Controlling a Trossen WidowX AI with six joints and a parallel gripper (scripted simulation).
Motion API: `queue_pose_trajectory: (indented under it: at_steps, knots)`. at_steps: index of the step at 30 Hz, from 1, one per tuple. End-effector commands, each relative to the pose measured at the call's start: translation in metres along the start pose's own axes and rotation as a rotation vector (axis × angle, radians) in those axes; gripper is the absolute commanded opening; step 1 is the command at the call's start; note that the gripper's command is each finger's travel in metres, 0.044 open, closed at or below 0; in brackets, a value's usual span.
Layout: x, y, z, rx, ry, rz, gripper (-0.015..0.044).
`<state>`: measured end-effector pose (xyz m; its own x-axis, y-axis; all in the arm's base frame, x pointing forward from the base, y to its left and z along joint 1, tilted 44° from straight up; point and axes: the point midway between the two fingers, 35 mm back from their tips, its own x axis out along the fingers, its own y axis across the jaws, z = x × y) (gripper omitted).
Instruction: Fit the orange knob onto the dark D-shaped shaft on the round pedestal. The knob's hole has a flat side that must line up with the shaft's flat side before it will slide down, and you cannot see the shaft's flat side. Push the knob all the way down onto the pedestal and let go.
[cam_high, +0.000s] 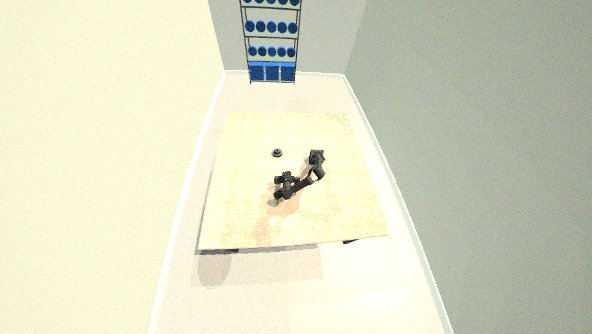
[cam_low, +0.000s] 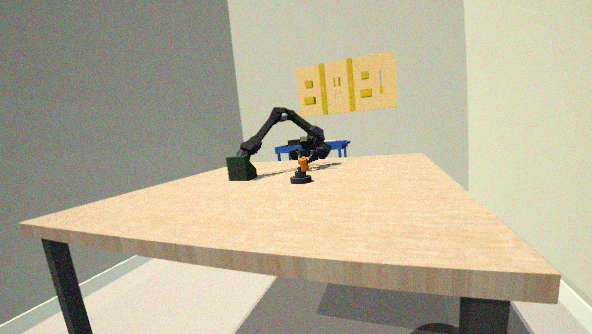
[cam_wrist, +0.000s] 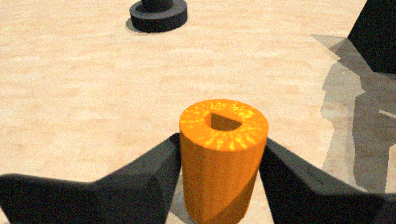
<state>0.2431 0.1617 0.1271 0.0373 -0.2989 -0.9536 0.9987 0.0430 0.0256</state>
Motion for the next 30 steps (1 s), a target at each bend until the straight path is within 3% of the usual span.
queue_pose_trajectory:
  at_steps: [1,6,9,30]
  knots:
    - [-0.0030,0.0002,-0.0037,0.004,-0.069,0.002,0.0179]
    - [-0.0037,0.0002,-0.0025,0.004,-0.026,0.003,0.0179]
    - [-0.0026,0.0000,-0.0025,0.001,-0.050,0.003,0.0258]
    - [-0.0026,0.0000,-0.0025,0.001,-0.050,0.003,0.0260]
